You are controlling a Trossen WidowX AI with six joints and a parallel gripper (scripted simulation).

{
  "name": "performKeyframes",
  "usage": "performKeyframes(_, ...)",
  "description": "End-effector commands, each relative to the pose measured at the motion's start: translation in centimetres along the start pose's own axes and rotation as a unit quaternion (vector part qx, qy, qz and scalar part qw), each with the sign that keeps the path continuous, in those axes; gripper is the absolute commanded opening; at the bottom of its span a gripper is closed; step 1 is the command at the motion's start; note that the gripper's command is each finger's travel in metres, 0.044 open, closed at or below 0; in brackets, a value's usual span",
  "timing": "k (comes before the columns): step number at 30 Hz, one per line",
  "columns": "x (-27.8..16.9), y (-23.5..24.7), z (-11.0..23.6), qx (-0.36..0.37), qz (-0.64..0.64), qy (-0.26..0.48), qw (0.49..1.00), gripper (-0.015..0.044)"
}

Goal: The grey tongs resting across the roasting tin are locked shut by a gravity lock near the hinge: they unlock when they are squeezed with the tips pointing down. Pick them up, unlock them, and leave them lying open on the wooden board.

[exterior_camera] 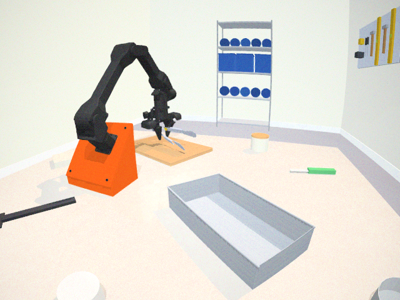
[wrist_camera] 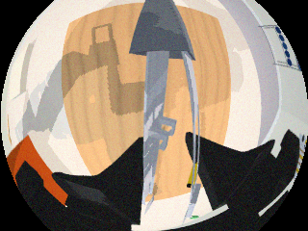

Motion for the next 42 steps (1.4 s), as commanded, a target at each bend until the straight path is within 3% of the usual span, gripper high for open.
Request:
performKeyframes(1,0.0,0.0,0.0,0.0,0.0,0.0,1.0,0.0296)
performKeyframes(7,0.0,0.0,0.0,0.0,0.0,0.0,1.0,0.044)
performKeyframes(14,0.6,2.1,2.9,0.01,0.001,0.002,1.0,0.044)
performKeyframes(24,1.8,13.0,12.2,0.053,0.002,0.018,0.998,0.044)
performKeyframes(34,1.8,13.2,12.5,0.054,0.002,0.019,0.998,0.044)
performKeyframes(42,1.8,12.6,17.5,0.046,0.004,0.017,0.999,0.044)
Point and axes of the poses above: the point midway between the two fingers, 35 mm back from their tips, its own z axis back along the fingers, its own y axis across the jaws, x = y × z, the point moved 4 cm from there along z, back along the fingers, and after that the axes turned 4 degrees about z, right-handed, at the moved point
